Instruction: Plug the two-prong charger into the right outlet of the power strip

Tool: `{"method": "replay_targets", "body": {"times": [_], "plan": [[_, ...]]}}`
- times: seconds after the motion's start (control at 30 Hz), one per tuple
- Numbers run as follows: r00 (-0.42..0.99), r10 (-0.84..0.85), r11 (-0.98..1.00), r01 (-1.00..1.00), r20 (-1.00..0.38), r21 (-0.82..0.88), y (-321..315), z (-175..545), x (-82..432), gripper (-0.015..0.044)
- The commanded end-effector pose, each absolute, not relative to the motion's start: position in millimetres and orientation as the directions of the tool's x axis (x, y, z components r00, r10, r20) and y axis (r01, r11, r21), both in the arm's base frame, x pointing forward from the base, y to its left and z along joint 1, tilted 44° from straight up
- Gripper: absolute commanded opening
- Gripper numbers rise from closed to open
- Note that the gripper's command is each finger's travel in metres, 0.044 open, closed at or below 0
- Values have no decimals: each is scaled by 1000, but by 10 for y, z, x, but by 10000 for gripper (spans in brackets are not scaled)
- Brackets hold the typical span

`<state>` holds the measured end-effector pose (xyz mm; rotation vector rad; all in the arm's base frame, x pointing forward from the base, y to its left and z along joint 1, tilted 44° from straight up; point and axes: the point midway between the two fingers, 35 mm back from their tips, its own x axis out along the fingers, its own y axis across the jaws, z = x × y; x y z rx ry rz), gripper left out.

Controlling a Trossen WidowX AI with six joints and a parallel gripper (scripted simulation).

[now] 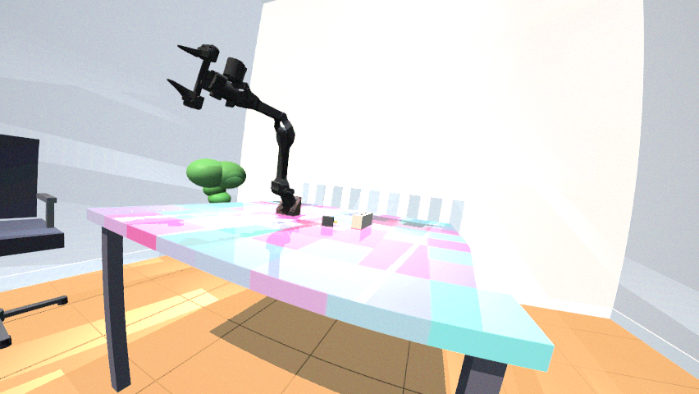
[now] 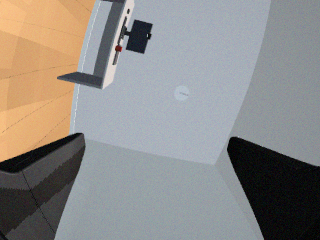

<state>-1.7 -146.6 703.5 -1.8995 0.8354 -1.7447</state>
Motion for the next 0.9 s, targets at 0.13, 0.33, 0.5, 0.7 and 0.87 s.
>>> {"method": "replay_targets", "body": {"times": [0.13,0.33,0.5,0.7,0.87], "plan": [[50,-766,-641,16,641,-768,-1865,6785,58,440],[77,-818,-562,111,571,-820,-2122,6593,161,440],[103,-855,-484,189,508,-854,-2328,6422,274,440],[142,-895,-377,270,423,-886,-2555,6191,443,440],[178,-921,-277,324,346,-904,-2724,5978,609,440]]}}
